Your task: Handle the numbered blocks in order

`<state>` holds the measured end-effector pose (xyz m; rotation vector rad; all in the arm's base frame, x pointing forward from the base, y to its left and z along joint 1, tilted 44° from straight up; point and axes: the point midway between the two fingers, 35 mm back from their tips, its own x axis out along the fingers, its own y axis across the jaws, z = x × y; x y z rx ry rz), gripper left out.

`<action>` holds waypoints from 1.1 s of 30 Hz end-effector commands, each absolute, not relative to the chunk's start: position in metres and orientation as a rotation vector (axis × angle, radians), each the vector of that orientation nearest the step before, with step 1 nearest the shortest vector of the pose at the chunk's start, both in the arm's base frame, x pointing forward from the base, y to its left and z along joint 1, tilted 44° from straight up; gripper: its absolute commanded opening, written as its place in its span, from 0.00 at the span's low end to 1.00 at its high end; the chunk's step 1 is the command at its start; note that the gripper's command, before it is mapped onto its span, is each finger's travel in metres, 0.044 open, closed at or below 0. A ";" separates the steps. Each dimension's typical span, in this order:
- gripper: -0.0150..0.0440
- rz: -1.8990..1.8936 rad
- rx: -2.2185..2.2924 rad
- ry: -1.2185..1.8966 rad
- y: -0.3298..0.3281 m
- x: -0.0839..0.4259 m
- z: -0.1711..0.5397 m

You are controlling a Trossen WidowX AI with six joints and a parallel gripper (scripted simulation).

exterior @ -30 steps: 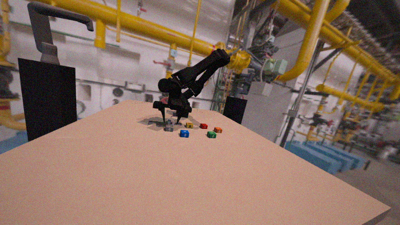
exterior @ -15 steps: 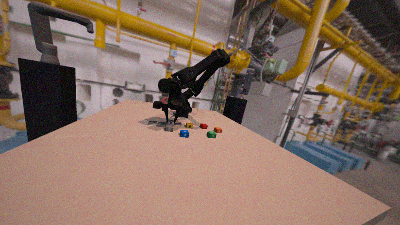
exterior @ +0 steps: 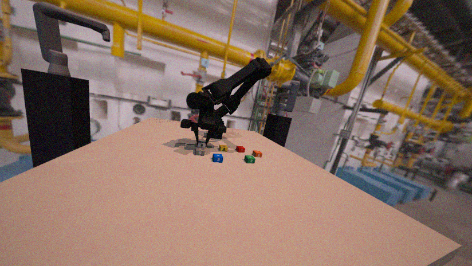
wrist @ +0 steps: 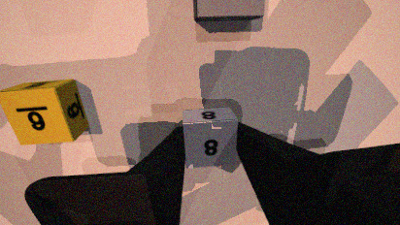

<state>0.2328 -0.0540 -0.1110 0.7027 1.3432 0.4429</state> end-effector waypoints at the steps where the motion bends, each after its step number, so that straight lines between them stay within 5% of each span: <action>1: 0.46 0.443 0.700 1.339 -0.057 0.233 -0.108; 33: 0.46 0.443 0.700 1.339 -0.054 0.234 -0.112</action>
